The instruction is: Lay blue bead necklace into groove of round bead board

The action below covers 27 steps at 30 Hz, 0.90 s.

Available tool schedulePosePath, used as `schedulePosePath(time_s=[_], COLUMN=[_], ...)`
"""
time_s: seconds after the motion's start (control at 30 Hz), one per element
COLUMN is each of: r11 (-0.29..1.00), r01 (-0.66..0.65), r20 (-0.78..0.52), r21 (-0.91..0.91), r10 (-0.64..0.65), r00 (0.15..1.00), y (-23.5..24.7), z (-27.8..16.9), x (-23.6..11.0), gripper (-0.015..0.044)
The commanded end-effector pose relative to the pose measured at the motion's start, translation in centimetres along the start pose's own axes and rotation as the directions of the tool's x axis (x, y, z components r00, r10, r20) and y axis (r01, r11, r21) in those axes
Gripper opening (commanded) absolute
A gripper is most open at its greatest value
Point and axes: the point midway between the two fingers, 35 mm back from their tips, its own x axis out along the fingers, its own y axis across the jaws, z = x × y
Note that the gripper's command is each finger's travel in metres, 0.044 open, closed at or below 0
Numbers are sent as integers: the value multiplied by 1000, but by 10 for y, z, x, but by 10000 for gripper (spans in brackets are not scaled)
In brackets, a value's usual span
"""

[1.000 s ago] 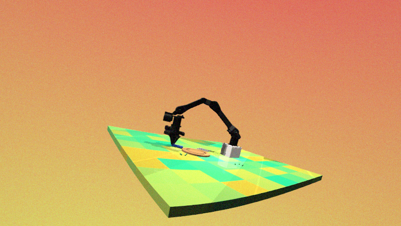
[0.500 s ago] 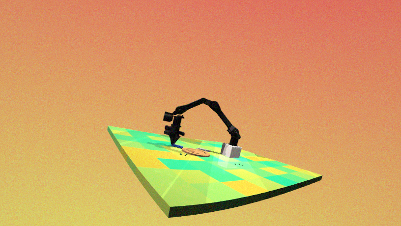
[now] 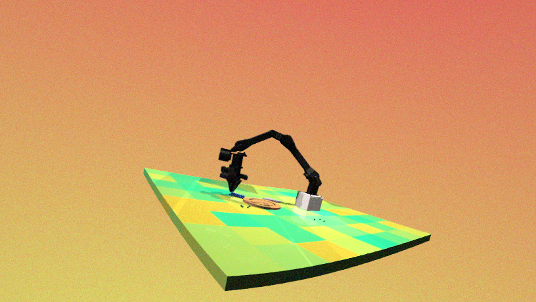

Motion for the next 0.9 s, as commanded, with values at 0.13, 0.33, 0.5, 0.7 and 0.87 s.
schedulePosePath(time_s=[0.13, 0.33, 0.5, 0.7, 0.87], r11=[1000, 1000, 1000, 1000, 1000], r01=[-8, -8, -8, -8, -8], r20=[15, 14, 13, 11, 10], r21=[-6, -6, -6, -6, -6], r10=[8, 8, 9, 9, 8], r00=[1000, 1000, 1000, 1000, 1000], y=[1, 3, 4, 4, 3], z=[2, -8, -22, -40, -55], x=[-16, -16, -17, -17, -17], gripper=[0, 0, 0, 0, 0])
